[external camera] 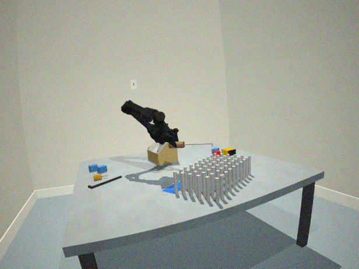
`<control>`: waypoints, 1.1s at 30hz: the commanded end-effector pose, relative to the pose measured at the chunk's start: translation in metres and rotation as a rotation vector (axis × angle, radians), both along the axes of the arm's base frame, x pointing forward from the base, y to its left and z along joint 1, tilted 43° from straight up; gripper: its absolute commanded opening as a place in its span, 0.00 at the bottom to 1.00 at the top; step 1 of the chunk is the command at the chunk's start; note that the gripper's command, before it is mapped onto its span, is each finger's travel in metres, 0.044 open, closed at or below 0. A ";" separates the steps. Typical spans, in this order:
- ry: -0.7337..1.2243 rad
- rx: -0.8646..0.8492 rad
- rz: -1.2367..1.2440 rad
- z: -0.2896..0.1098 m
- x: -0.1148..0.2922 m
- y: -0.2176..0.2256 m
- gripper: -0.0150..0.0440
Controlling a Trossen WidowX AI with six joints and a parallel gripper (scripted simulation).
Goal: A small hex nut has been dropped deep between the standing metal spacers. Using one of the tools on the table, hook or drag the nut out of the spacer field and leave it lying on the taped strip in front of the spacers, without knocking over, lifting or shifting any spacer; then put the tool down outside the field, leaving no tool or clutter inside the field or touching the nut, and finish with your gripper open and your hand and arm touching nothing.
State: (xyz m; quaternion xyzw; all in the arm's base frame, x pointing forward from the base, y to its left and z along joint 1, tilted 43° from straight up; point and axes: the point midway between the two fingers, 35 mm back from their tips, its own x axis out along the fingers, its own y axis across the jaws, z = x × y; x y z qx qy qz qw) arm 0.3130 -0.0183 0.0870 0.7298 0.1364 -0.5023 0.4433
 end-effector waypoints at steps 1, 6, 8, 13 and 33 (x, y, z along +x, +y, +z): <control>0.027 0.012 0.059 -0.010 0.013 0.023 0.25; 0.065 0.015 0.108 -0.024 0.021 0.045 0.25; 0.081 0.016 0.126 -0.030 0.024 0.053 0.25; 0.119 0.019 0.169 -0.045 0.030 0.076 0.25; 0.277 0.005 0.355 -0.119 0.026 0.170 0.25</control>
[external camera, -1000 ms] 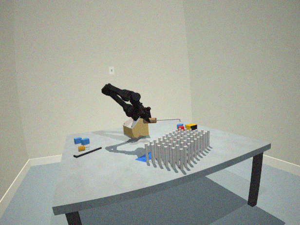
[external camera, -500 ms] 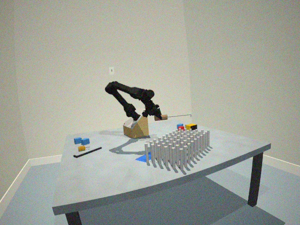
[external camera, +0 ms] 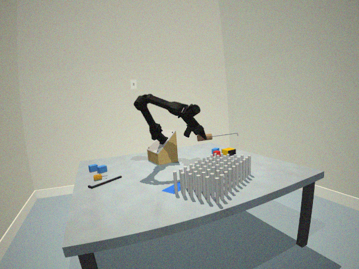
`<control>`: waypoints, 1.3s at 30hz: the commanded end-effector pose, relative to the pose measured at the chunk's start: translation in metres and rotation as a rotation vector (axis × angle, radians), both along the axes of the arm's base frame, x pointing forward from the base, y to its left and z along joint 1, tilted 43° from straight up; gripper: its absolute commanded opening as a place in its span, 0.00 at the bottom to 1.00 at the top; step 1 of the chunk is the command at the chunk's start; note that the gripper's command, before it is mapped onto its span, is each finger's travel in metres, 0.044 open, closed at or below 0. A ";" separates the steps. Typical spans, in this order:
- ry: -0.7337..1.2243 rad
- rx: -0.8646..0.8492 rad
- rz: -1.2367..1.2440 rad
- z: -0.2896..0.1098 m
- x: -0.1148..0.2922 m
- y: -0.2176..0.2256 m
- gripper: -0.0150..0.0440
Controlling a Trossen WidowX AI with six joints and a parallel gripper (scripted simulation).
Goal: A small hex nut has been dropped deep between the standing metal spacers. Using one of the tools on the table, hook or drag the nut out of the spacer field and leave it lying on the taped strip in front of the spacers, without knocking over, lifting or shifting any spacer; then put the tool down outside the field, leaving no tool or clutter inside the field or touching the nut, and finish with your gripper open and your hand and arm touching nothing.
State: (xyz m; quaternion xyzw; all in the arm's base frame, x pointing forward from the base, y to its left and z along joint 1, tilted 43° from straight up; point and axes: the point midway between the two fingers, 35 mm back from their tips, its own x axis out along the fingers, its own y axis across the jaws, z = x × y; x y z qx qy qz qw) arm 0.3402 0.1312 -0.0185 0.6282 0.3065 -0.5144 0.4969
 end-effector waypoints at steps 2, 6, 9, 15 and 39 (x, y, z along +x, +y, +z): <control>0.034 0.002 0.047 -0.021 -0.003 0.029 0.25; 0.060 -0.007 0.075 -0.038 -0.007 0.045 0.25; 0.080 -0.016 0.096 -0.050 -0.012 0.056 0.25; 0.118 -0.035 0.137 -0.077 -0.024 0.079 0.25; 0.157 -0.060 0.180 -0.117 -0.036 0.092 0.25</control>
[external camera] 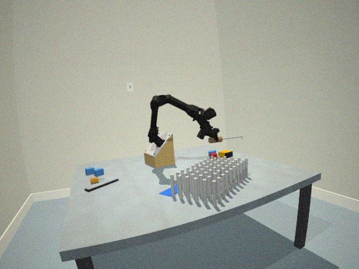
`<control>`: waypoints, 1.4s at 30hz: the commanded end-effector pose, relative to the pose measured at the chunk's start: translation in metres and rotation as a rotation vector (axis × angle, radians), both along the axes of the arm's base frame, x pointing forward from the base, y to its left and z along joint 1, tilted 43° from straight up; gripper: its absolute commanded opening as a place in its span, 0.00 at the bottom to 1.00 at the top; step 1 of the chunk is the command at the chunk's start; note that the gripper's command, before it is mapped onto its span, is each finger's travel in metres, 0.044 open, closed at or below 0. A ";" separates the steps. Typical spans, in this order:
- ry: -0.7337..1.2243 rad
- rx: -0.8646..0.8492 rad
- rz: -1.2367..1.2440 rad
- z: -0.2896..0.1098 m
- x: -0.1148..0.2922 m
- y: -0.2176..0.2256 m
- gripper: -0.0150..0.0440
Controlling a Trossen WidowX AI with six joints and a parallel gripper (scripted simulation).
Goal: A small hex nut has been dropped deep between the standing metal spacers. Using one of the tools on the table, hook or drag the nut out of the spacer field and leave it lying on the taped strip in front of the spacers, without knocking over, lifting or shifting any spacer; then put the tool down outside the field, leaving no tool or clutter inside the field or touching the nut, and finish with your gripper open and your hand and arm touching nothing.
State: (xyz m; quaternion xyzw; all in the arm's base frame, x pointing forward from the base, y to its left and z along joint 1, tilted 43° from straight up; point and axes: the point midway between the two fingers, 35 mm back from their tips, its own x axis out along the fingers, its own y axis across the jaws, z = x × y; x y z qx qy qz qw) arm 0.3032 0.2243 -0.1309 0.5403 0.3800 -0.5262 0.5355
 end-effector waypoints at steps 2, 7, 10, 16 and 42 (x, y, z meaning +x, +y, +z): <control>0.003 0.008 0.005 -0.006 0.001 -0.002 0.25; 0.003 0.008 0.005 -0.012 0.003 -0.006 0.25; 0.002 0.008 0.005 -0.015 0.004 -0.009 0.25; 0.002 0.008 0.005 -0.021 0.005 -0.014 0.25; 0.002 0.006 0.005 -0.047 0.010 -0.036 0.25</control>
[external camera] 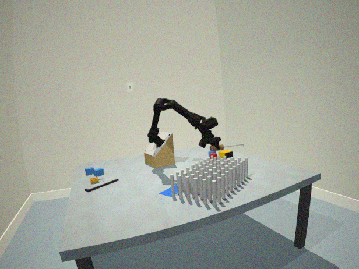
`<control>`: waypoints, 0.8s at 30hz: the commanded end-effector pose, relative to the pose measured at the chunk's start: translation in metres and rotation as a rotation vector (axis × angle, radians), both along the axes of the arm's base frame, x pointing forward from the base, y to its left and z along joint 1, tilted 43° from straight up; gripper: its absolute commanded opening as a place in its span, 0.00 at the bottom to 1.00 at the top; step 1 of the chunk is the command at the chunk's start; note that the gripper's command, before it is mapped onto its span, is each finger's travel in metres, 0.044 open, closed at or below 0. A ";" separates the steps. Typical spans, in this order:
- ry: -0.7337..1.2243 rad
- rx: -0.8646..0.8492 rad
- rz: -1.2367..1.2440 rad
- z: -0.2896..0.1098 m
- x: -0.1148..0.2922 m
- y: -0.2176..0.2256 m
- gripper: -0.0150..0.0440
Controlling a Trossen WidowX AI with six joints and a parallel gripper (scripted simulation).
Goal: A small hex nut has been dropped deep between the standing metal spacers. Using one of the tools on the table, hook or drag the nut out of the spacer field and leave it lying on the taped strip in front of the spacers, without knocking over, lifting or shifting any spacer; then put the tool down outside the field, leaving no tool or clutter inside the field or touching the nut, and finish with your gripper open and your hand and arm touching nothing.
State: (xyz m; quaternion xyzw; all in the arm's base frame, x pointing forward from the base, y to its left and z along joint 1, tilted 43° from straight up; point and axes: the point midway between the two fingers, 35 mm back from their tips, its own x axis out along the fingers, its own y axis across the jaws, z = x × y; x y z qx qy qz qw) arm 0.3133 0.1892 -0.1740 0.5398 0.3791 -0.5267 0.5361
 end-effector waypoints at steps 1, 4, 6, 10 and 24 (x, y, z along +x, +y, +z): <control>0.002 0.009 0.006 -0.005 0.000 -0.002 0.25; 0.002 0.009 0.006 -0.008 0.000 -0.005 0.25; 0.002 0.009 0.006 -0.010 0.001 -0.006 0.25; 0.002 0.008 0.006 -0.014 0.001 -0.010 0.25; 0.002 0.007 0.006 -0.027 0.001 -0.023 0.25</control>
